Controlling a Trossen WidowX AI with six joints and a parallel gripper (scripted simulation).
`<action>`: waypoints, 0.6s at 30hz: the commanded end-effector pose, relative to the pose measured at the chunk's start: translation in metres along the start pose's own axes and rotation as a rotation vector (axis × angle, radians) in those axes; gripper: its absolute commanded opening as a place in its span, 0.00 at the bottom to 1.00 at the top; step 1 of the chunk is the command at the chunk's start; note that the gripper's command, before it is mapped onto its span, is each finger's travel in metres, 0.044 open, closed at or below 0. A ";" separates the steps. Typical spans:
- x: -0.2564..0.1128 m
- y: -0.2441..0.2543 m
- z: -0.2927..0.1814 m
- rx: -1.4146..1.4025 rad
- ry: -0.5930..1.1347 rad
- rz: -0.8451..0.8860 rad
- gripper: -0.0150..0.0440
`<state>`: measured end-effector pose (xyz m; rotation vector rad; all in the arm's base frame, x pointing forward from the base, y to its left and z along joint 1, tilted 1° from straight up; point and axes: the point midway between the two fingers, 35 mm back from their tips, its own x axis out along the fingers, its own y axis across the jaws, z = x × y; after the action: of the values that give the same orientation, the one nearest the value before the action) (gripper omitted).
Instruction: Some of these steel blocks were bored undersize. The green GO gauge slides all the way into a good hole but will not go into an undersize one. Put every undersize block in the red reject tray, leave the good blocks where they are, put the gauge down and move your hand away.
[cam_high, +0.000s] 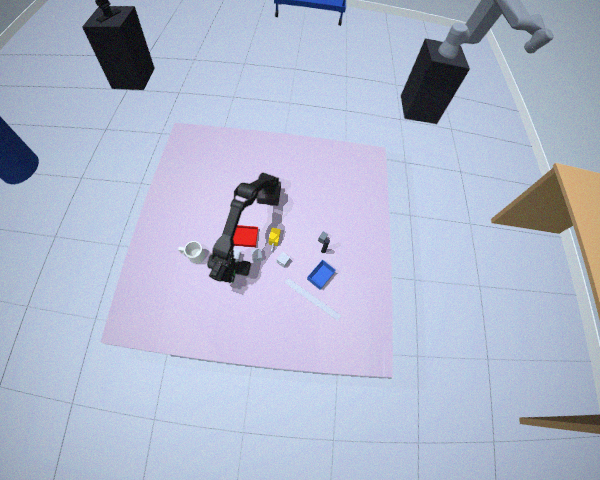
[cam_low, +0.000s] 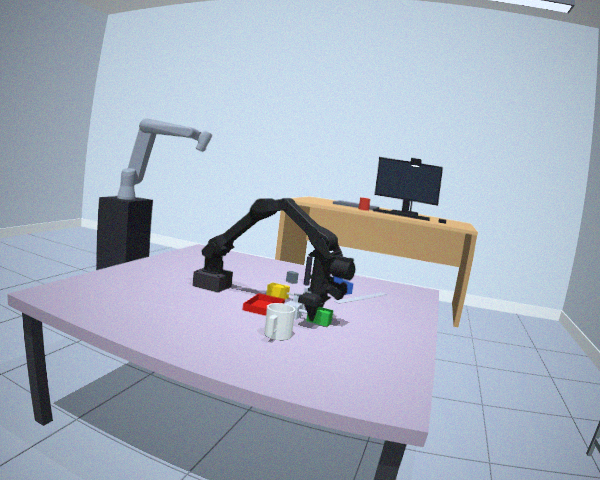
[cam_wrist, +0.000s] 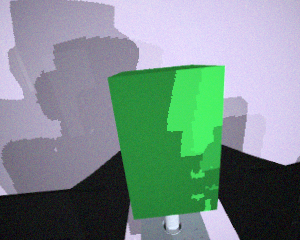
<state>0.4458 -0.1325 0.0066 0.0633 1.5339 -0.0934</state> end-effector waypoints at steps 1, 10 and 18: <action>-0.004 0.000 0.005 0.000 -0.014 -0.003 0.25; -0.004 0.000 0.008 0.000 -0.014 -0.003 0.25; -0.004 0.000 0.010 0.000 -0.014 -0.003 0.25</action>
<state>0.4522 -0.1332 0.0076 0.0602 1.5289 -0.0924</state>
